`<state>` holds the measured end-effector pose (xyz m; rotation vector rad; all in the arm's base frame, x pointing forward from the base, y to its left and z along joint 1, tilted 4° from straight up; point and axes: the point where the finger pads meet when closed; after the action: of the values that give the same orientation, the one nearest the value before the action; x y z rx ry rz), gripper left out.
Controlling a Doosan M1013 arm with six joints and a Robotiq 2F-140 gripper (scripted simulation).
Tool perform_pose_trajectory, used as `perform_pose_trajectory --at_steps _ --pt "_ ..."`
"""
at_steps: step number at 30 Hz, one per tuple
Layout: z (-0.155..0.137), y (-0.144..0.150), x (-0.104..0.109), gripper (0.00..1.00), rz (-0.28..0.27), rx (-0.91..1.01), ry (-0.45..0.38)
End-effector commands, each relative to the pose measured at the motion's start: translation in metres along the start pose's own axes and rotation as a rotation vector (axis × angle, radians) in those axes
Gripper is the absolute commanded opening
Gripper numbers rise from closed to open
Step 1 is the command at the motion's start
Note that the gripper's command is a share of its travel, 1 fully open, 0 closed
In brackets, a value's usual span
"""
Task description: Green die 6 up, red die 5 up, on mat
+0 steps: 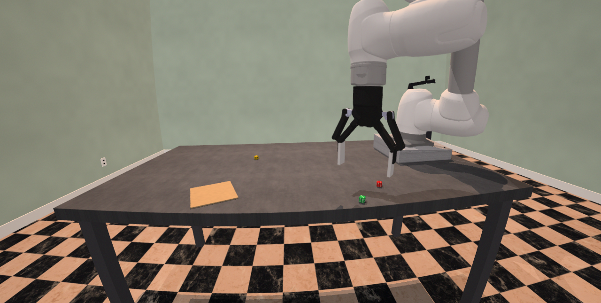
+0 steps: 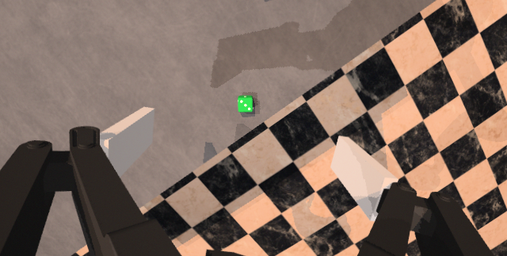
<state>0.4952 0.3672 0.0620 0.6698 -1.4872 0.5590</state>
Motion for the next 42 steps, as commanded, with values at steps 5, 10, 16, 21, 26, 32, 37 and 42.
perform_pose_trajectory --at_steps 5,10,16,21,26,32,37,42 --pt "0.0007 0.0001 -0.0048 1.0 -0.009 0.176 -0.003" --pt "0.0007 0.0001 -0.0048 0.27 -0.009 0.18 -0.003" --pt "0.0007 0.0001 -0.0048 0.27 -0.009 0.18 -0.003" --pt "0.0007 0.0001 -0.0048 0.27 -0.009 0.18 -0.003" --pt "0.0007 0.0001 -0.0048 0.27 -0.009 0.18 -0.003" --pt "0.0007 0.0001 -0.0048 0.27 -0.009 0.18 -0.003" --pt "0.0007 0.0001 -0.0048 0.27 -0.009 0.18 -0.003" --pt "0.0007 0.0001 -0.0048 0.27 -0.009 0.18 -0.003"
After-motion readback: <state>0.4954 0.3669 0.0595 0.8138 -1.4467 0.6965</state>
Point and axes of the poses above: the point where the finger pads meet when closed, its own x axis back along the fingers, its own y axis across the jaws, z = x × y, and after that the axes turned 10 degrees about x, right-handed
